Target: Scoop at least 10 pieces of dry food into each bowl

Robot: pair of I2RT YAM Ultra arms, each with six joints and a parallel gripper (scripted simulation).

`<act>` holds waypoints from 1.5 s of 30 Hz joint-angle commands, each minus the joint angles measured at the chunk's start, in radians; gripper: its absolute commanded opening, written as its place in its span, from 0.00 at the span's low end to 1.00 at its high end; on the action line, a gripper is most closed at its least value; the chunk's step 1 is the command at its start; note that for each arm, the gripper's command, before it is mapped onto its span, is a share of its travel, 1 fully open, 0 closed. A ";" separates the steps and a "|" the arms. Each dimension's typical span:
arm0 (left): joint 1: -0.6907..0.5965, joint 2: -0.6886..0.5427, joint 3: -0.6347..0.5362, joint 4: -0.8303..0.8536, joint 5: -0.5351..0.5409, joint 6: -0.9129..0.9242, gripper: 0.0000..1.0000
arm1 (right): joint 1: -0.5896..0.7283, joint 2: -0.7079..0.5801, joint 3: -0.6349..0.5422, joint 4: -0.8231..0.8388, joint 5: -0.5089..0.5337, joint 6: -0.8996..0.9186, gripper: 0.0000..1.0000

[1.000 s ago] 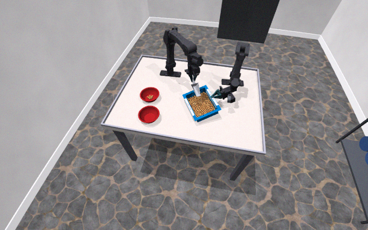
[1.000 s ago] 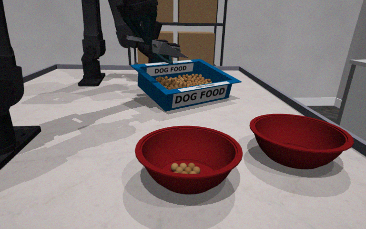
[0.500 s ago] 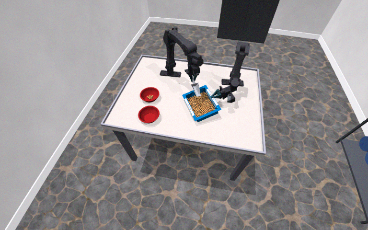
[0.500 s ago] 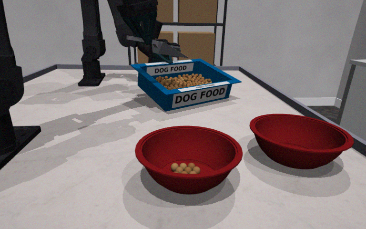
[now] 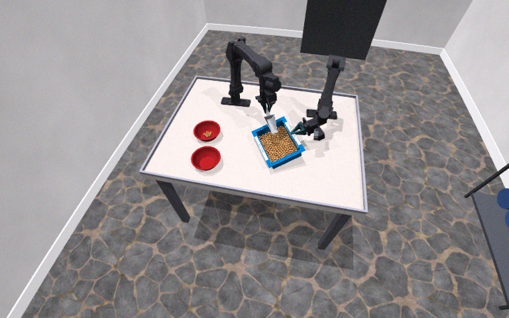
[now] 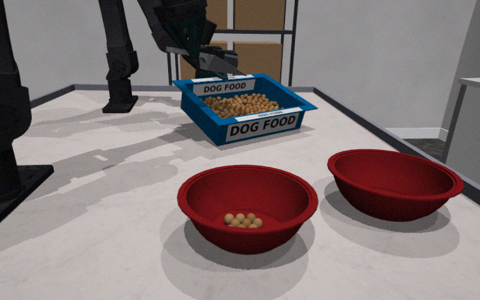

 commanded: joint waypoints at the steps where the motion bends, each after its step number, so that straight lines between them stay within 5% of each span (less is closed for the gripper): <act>1: -0.015 -0.050 0.051 -0.066 -0.016 0.039 0.00 | 0.009 -0.029 0.042 0.022 0.012 0.004 0.00; 19: -0.020 -0.086 0.084 -0.086 -0.009 0.048 0.00 | 0.009 -0.029 0.042 0.022 0.012 0.004 0.00; 30: -0.052 -0.116 0.134 -0.258 -0.066 0.073 0.00 | 0.009 -0.029 0.042 0.022 0.012 0.004 0.00; 45: -0.033 -0.118 0.128 -0.189 -0.040 0.065 0.00 | 0.009 -0.029 0.042 0.022 0.012 0.004 0.00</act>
